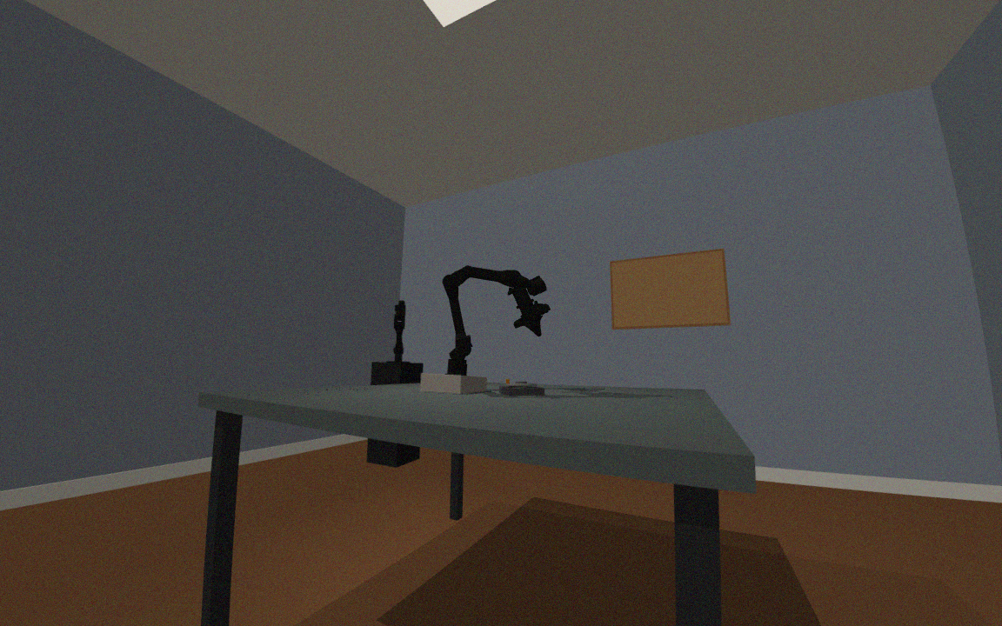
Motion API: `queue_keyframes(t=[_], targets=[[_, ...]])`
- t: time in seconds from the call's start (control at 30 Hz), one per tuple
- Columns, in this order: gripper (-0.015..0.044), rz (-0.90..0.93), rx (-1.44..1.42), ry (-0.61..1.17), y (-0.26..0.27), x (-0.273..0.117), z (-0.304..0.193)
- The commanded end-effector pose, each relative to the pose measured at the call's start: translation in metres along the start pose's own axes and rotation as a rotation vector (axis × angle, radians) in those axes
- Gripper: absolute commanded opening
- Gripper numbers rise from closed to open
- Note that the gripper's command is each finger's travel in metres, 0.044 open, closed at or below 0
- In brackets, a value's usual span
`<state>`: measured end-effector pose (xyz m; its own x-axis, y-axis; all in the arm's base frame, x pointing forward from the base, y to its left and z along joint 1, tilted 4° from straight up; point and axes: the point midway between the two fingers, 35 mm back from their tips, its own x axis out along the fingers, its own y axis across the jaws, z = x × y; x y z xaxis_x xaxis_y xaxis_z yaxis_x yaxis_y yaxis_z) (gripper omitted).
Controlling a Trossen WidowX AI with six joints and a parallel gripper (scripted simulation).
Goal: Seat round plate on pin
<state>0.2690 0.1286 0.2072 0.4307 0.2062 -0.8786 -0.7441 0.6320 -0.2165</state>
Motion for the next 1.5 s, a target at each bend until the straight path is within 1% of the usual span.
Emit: queue_keyframes(t=[0.0, 0.03, 0.13, 0.3, 0.43, 0.73, 1.1, 1.47], targets=[[0.0000, 0.005, 0.270, 0.151, -0.025, 0.029, -0.056], [0.0000, 0.004, 0.344, 0.186, -0.030, 0.034, -0.072], [0.0000, 0.005, 0.444, 0.232, -0.035, 0.041, -0.093], [0.0000, 0.010, 0.815, 0.387, -0.040, 0.057, -0.168], [0.0000, 0.015, 0.981, 0.450, -0.032, 0.061, -0.196], [0.0000, 0.016, 0.995, 0.455, -0.029, 0.063, -0.197], [0.0000, 0.017, 0.995, 0.455, -0.018, 0.105, -0.213], [0.0000, 0.016, 0.995, 0.456, -0.021, 0.105, -0.217]])
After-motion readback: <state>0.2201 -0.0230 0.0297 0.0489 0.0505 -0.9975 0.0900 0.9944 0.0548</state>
